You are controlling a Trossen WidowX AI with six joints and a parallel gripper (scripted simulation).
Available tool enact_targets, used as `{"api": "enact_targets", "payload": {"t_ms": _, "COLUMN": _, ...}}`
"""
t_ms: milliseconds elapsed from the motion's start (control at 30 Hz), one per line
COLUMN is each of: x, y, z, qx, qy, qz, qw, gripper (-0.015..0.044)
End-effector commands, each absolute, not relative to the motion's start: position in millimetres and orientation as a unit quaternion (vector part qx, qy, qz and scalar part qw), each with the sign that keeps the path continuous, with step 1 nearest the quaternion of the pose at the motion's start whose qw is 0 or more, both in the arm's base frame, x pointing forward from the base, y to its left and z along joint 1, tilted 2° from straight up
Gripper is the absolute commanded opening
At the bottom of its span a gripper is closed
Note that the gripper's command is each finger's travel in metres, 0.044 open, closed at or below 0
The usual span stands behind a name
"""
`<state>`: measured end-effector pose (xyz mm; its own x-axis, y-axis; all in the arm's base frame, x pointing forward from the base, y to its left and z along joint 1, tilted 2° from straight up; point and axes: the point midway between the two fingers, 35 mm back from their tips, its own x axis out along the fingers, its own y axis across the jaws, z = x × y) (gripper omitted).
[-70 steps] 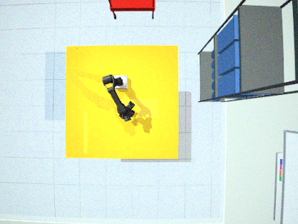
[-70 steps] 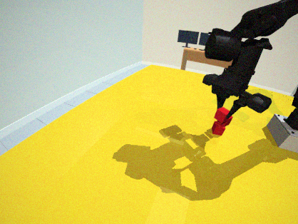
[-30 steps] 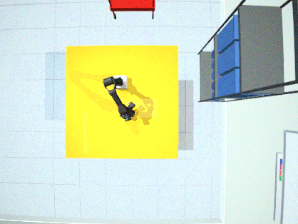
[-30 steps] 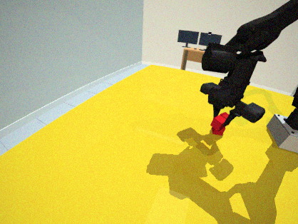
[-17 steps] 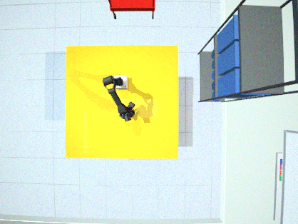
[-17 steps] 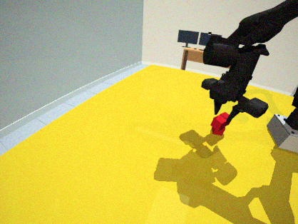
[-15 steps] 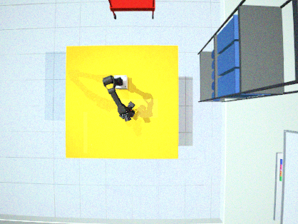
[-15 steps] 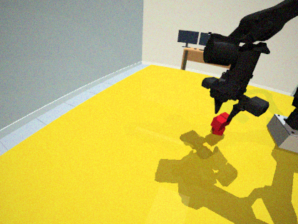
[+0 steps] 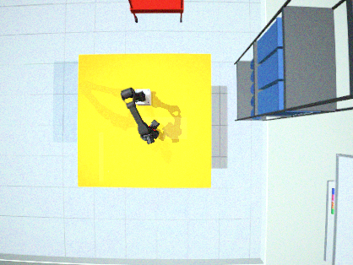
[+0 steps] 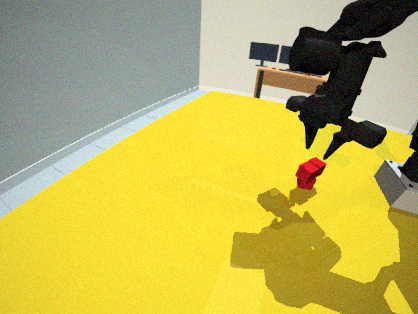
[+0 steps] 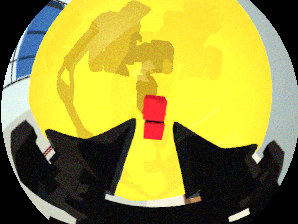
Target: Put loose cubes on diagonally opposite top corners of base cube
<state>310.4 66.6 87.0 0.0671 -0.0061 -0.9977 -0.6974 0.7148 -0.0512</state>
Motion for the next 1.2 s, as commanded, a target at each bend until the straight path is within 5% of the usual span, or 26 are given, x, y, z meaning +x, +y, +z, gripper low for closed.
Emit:
{"api": "enact_targets", "payload": {"t_ms": 0, "x": 310, "y": 67, "z": 95, "qx": -0.276, "qy": 0.633, "qz": 0.254, "qw": 0.677, "gripper": 0.0205}}
{"api": "enact_targets", "payload": {"t_ms": 200, "x": 309, "y": 67, "z": 102, "qx": -0.276, "qy": 0.633, "qz": 0.254, "qw": 0.677, "gripper": 0.0205}}
{"api": "enact_targets", "payload": {"t_ms": 467, "x": 309, "y": 67, "z": 112, "qx": -0.278, "qy": 0.632, "qz": 0.256, "qw": 0.676, "gripper": 0.0400}}
{"api": "enact_targets", "payload": {"t_ms": 867, "x": 261, "y": 172, "z": 109, "qx": -0.274, "qy": 0.632, "qz": 0.261, "qw": 0.676, "gripper": 0.0400}}
{"api": "enact_targets", "payload": {"t_ms": 1167, "x": 260, "y": 174, "z": 109, "qx": -0.273, "qy": 0.632, "qz": 0.261, "qw": 0.676, "gripper": 0.0400}}
